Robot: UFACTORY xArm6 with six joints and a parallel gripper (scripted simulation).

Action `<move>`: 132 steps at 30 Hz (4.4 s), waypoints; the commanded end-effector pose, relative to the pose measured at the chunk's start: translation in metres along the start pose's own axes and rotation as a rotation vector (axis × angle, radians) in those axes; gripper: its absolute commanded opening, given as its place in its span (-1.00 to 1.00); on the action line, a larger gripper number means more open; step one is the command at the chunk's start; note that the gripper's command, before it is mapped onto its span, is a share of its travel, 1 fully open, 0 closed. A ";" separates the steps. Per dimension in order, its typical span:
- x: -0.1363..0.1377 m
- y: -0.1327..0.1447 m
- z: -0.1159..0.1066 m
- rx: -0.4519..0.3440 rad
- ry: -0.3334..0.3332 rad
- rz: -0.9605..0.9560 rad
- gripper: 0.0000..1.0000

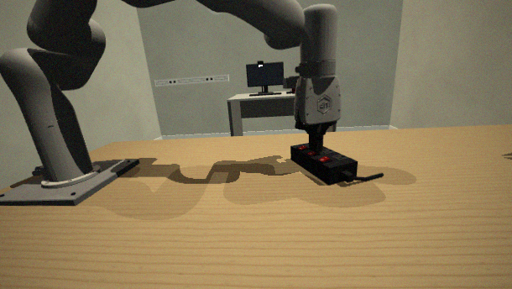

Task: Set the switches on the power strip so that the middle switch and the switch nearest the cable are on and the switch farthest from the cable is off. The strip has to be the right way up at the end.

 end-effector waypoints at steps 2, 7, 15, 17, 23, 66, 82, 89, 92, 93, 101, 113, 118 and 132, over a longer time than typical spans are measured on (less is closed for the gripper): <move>0.001 0.000 -0.003 -0.002 0.005 0.000 -1.00; 0.001 0.000 -0.002 -0.002 0.005 0.000 -1.00; 0.001 0.000 -0.002 -0.002 0.005 0.000 -1.00; 0.001 0.000 -0.002 -0.002 0.005 0.000 -1.00; 0.001 0.000 -0.001 -0.002 0.005 0.000 -1.00; 0.001 0.000 0.001 -0.002 0.005 0.000 -1.00; 0.001 0.000 0.001 -0.002 0.005 0.000 -1.00; 0.001 0.000 0.001 -0.002 0.005 0.000 -1.00; 0.001 0.000 0.001 -0.002 0.005 0.000 -1.00; 0.001 0.000 0.001 -0.002 0.005 0.000 -1.00; 0.001 0.000 0.001 -0.002 0.005 0.000 -1.00; 0.001 0.000 0.001 -0.002 0.005 0.000 -1.00; 0.001 0.000 0.001 -0.002 0.005 0.000 -1.00; 0.001 0.000 -0.011 -0.002 0.005 0.000 -1.00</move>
Point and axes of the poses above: the point where the finger pads meet when closed, its own z axis out along the fingers, its own x axis across the jaws, y = z × x, the point moved 6 cm from there along -z, back along the fingers, and after that the axes turned 2 degrees about -z, right-handed, at the moved point
